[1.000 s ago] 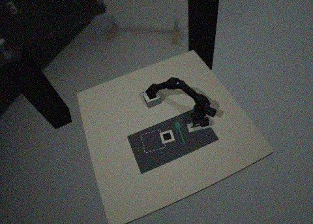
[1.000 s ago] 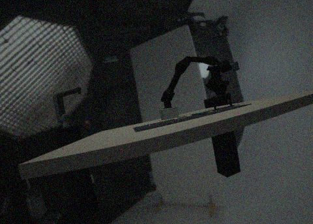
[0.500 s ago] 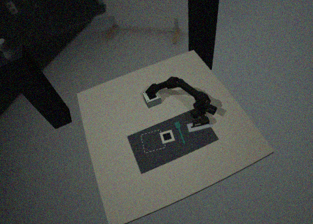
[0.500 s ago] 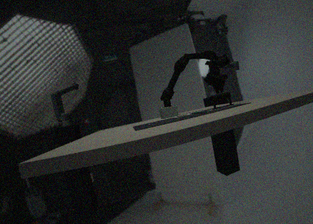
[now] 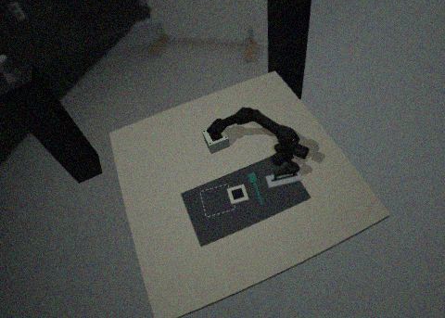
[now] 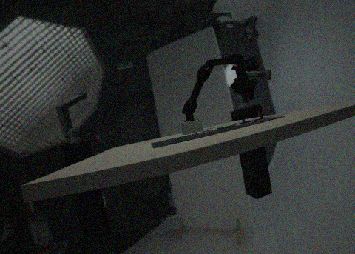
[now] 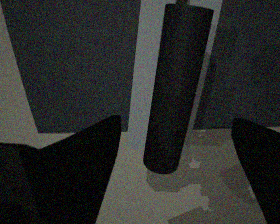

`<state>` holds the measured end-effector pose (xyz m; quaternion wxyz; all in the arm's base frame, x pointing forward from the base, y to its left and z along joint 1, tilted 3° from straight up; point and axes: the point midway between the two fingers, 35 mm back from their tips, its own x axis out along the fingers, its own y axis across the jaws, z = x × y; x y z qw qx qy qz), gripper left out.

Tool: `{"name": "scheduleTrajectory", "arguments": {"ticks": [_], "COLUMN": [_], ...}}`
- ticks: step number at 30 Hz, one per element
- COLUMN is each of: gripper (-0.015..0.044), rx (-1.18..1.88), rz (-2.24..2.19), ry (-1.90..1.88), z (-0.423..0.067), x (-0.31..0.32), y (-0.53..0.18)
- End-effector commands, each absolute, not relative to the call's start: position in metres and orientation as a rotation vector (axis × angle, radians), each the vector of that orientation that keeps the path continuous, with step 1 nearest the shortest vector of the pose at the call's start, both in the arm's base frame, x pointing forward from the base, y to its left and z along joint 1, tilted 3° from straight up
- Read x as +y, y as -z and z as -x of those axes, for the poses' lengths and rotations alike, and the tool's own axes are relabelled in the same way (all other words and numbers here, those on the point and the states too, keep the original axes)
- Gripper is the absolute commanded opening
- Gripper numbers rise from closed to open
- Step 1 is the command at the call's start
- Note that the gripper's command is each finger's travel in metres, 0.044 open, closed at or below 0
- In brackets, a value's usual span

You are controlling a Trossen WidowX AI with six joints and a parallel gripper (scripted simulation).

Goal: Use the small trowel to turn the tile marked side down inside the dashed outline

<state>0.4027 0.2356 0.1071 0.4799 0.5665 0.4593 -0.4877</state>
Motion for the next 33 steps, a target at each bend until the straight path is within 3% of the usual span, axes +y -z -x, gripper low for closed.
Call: {"name": "scheduleTrajectory", "arguments": {"ticks": [1,9,33], "gripper": [0.03,0.03,0.03], "rx": [1.14,1.146,1.133], "rz": [-1.301,-1.202,-0.595], "ry": [1.095,0.952,0.428], "z": [-0.402,-0.384,-0.39], "x": [0.239,0.26,0.262], "y": [-0.105,-0.114,-0.091]}}
